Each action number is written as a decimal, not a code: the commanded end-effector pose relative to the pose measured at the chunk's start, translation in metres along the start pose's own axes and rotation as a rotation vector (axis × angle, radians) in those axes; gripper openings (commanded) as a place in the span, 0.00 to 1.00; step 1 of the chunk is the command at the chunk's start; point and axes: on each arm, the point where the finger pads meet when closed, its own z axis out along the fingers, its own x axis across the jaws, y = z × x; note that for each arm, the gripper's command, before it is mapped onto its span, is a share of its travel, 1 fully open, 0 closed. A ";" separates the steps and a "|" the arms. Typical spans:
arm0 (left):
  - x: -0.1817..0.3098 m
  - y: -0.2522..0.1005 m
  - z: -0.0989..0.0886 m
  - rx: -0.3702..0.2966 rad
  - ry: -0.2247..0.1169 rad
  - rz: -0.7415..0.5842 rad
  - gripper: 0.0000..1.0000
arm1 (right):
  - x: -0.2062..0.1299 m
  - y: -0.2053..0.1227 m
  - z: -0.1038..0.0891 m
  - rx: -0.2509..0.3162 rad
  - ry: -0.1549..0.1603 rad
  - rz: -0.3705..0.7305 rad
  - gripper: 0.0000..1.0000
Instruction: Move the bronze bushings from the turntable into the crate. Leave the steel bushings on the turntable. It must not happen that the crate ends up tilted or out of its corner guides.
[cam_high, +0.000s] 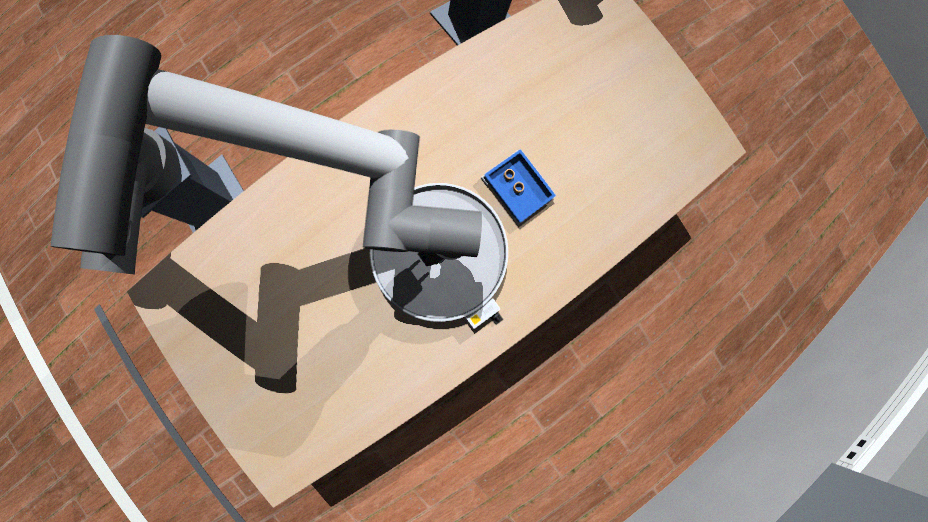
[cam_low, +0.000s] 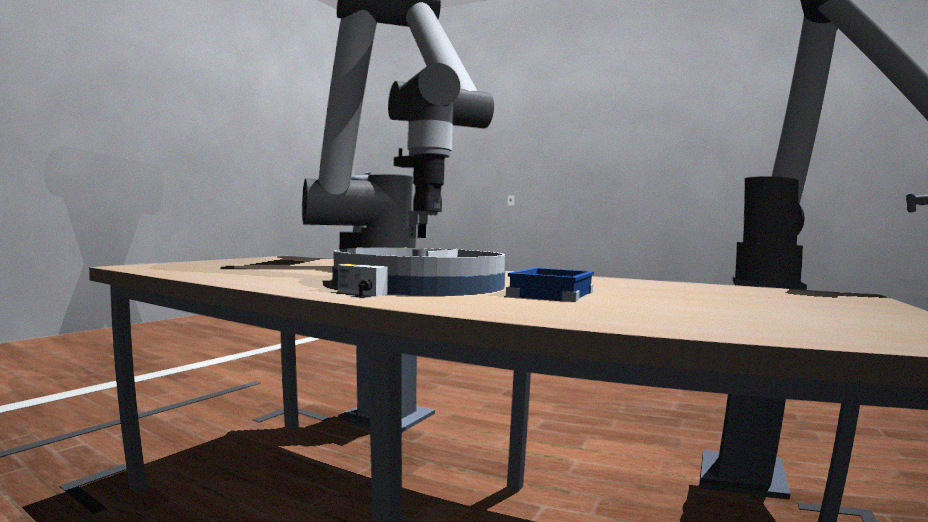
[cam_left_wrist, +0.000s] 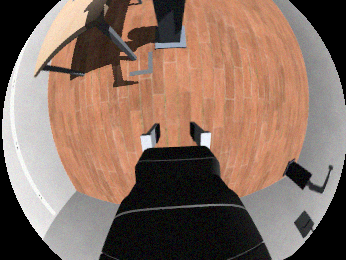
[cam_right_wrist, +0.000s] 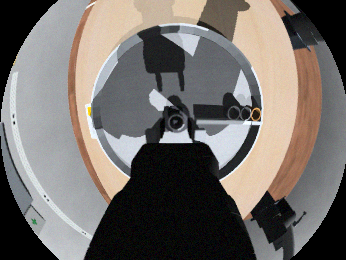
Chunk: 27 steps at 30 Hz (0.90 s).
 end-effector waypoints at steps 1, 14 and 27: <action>0.000 0.000 -0.001 -0.001 0.000 0.000 1.00 | 0.000 0.000 -0.001 -0.001 -0.001 0.000 0.78; 0.000 0.000 -0.001 -0.001 0.000 0.000 1.00 | 0.003 0.000 -0.001 -0.001 -0.001 -0.035 0.39; 0.000 0.000 -0.001 -0.001 0.000 0.000 1.00 | 0.030 -0.003 -0.001 -0.001 -0.001 -0.323 0.39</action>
